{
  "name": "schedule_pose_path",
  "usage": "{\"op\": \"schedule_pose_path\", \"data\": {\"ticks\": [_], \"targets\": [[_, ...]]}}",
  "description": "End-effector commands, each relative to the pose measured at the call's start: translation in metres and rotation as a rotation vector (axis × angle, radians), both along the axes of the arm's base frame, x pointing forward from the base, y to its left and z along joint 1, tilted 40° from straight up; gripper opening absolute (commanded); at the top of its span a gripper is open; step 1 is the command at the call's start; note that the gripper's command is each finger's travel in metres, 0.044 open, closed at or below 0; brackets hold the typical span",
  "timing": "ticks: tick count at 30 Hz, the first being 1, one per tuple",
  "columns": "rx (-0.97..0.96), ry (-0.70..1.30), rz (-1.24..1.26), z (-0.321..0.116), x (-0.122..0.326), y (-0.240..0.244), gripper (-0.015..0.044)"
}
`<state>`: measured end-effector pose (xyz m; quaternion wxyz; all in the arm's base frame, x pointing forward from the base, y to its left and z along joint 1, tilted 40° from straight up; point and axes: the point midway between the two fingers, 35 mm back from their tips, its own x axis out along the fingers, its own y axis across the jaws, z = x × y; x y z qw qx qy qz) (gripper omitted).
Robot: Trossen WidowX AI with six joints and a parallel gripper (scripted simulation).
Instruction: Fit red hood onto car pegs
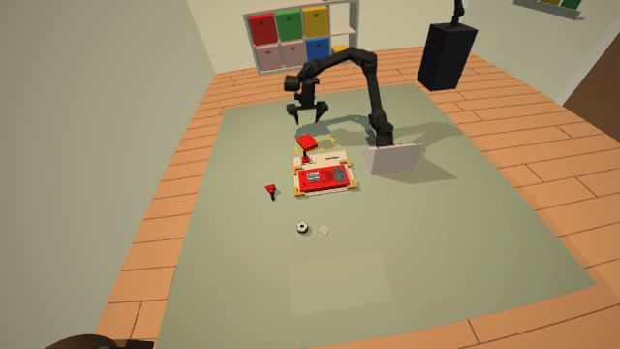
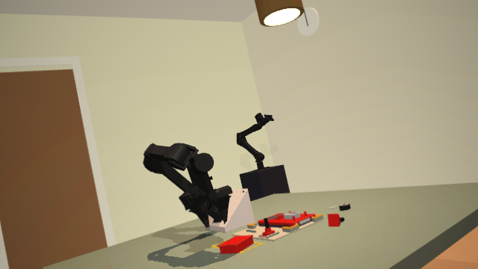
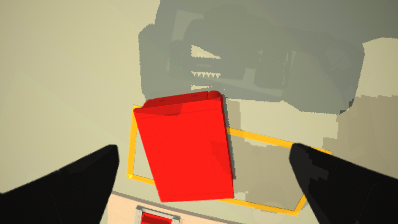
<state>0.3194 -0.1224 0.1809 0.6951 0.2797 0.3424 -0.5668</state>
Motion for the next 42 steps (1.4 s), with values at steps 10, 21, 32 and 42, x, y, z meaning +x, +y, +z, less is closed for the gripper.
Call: {"op": "schedule_pose_path", "data": {"ticks": [10,21,32,42], "targets": [[-0.065,0.236,0.053,-0.039,0.020,0.033,0.0440],[-0.065,0.235,0.053,-0.044,0.020,0.029,0.0440],[-0.065,0.235,0.053,-0.049,0.020,0.025,0.0440],[-0.065,0.235,0.053,-0.054,0.020,0.021,0.0440]]}}
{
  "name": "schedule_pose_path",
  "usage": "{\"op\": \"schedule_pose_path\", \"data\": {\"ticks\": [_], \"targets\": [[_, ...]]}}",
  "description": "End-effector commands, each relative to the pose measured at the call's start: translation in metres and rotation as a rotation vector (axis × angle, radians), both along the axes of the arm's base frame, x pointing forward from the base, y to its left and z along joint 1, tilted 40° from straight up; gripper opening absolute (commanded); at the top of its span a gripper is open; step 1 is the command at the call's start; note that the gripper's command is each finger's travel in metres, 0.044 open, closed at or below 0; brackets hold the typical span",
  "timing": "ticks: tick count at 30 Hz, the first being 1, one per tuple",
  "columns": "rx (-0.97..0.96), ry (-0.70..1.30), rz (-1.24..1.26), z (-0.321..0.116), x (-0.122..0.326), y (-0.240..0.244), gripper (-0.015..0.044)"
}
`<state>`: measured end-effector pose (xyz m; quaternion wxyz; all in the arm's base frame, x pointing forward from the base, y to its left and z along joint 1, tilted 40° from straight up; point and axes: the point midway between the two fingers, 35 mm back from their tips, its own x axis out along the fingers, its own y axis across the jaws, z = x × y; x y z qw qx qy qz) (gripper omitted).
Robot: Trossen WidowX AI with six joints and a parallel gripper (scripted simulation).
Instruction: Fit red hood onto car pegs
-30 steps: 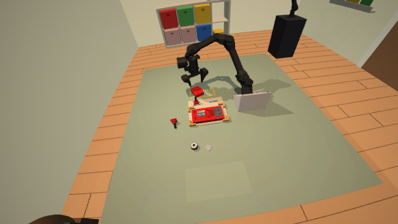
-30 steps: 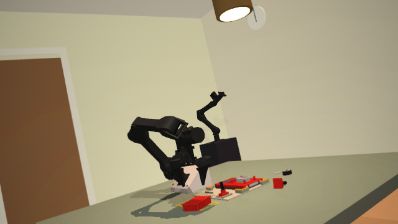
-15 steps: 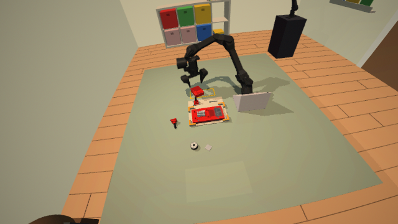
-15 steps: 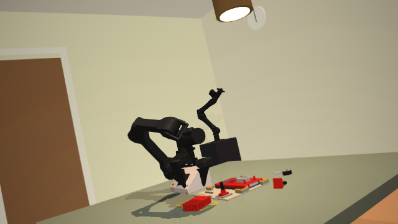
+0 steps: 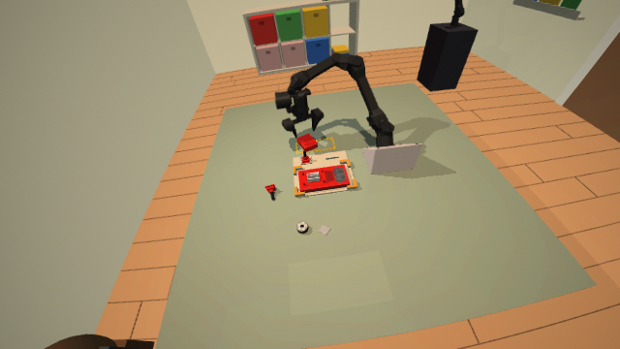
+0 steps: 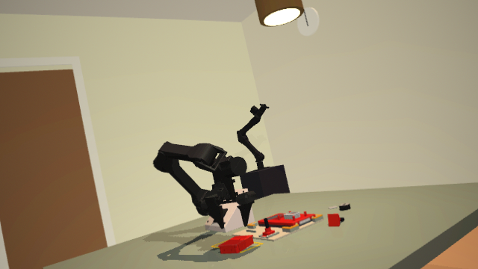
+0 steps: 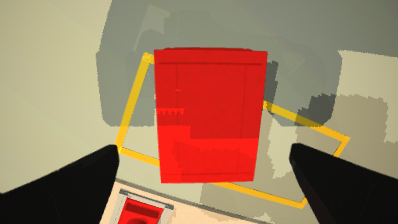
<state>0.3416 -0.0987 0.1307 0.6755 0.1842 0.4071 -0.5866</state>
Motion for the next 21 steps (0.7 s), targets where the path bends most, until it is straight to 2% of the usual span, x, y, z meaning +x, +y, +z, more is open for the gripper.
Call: {"op": "schedule_pose_path", "data": {"ticks": [1,21], "targets": [[-0.003,0.012,0.001,-0.0043,-0.0021,-0.0033,0.0440],[-0.004,0.012,0.001,-0.0137,-0.0033,-0.0118,0.0440]]}}
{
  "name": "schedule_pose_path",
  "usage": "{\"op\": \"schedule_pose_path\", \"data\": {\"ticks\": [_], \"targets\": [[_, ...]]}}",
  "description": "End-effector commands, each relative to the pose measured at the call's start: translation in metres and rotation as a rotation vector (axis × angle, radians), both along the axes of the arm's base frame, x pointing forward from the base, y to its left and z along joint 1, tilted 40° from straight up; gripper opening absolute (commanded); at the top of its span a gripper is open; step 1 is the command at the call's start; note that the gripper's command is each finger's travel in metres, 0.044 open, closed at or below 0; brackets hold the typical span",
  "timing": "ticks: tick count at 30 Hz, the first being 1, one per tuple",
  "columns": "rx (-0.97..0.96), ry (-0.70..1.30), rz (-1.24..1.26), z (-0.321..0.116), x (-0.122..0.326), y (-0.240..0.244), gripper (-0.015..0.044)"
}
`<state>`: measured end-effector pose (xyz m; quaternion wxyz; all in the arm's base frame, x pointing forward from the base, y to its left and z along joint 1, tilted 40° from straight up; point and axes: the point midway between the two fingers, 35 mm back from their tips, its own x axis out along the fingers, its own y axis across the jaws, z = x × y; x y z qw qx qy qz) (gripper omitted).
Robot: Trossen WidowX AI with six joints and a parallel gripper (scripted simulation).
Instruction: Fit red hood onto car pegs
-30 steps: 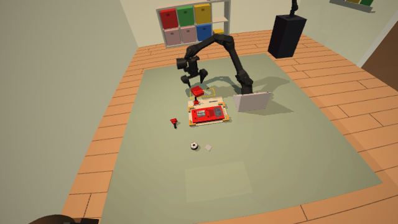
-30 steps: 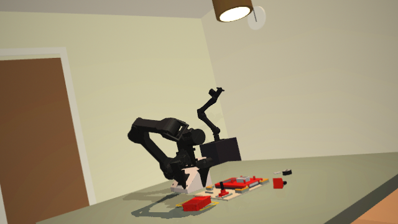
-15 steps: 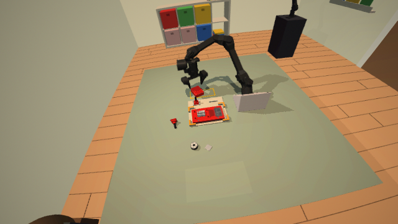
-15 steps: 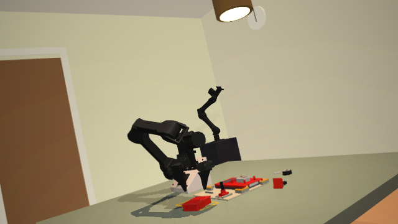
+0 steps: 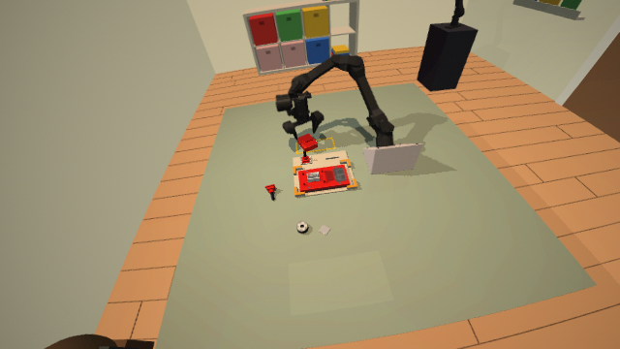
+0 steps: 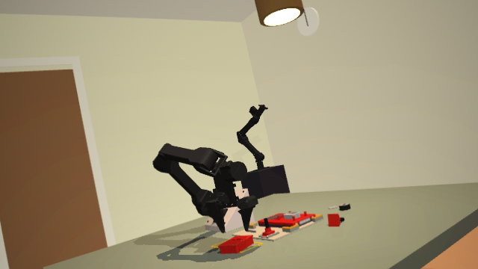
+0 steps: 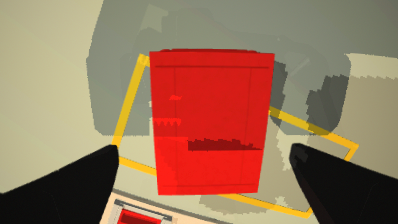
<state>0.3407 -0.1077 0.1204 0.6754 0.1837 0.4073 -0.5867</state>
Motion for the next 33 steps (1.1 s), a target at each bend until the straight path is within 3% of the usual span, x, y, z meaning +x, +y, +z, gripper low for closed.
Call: {"op": "schedule_pose_path", "data": {"ticks": [1,33], "targets": [[-0.003,0.011,0.001,-0.004,-0.002,-0.003,0.0440],[-0.005,0.011,0.001,-0.018,-0.005,-0.016,0.0440]]}}
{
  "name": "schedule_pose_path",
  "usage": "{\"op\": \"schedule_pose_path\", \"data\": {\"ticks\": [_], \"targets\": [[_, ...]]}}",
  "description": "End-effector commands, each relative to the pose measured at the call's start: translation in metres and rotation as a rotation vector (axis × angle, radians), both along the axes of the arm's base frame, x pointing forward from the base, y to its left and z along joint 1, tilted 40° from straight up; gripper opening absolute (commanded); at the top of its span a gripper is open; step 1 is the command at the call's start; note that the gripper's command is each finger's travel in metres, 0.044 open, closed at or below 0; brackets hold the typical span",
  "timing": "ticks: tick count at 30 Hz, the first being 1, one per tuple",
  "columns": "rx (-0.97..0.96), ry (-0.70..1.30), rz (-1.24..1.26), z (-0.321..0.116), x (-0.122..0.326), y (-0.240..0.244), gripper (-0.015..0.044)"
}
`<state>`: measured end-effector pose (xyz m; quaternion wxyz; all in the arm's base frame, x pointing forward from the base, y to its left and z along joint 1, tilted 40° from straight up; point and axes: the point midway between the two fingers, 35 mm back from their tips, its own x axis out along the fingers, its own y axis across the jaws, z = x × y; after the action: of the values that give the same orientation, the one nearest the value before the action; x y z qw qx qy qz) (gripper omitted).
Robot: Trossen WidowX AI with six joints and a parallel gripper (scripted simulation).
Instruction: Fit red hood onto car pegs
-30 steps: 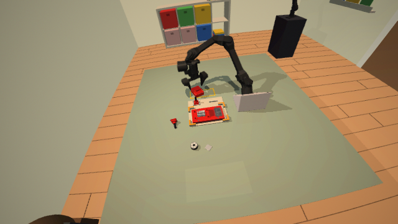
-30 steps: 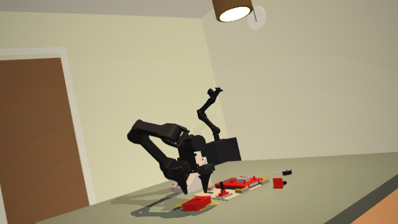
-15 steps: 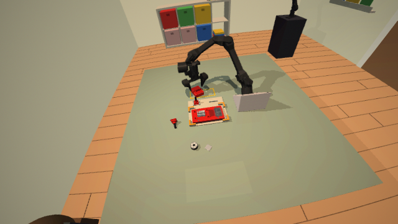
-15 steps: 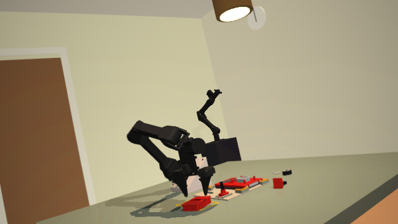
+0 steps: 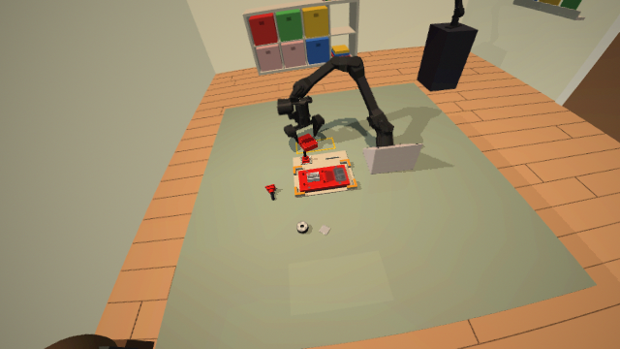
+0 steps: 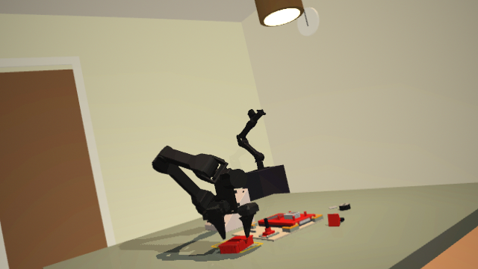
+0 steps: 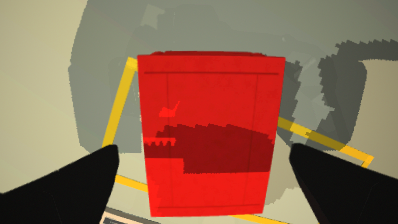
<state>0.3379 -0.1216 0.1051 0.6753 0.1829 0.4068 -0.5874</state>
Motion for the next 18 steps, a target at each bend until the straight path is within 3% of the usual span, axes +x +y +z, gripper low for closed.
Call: {"op": "schedule_pose_path", "data": {"ticks": [1,18], "targets": [[-0.003,0.010,0.002,-0.0027,-0.0025,-0.0022,0.0440],[-0.003,0.010,0.002,-0.0081,-0.0026,-0.0067,0.0440]]}}
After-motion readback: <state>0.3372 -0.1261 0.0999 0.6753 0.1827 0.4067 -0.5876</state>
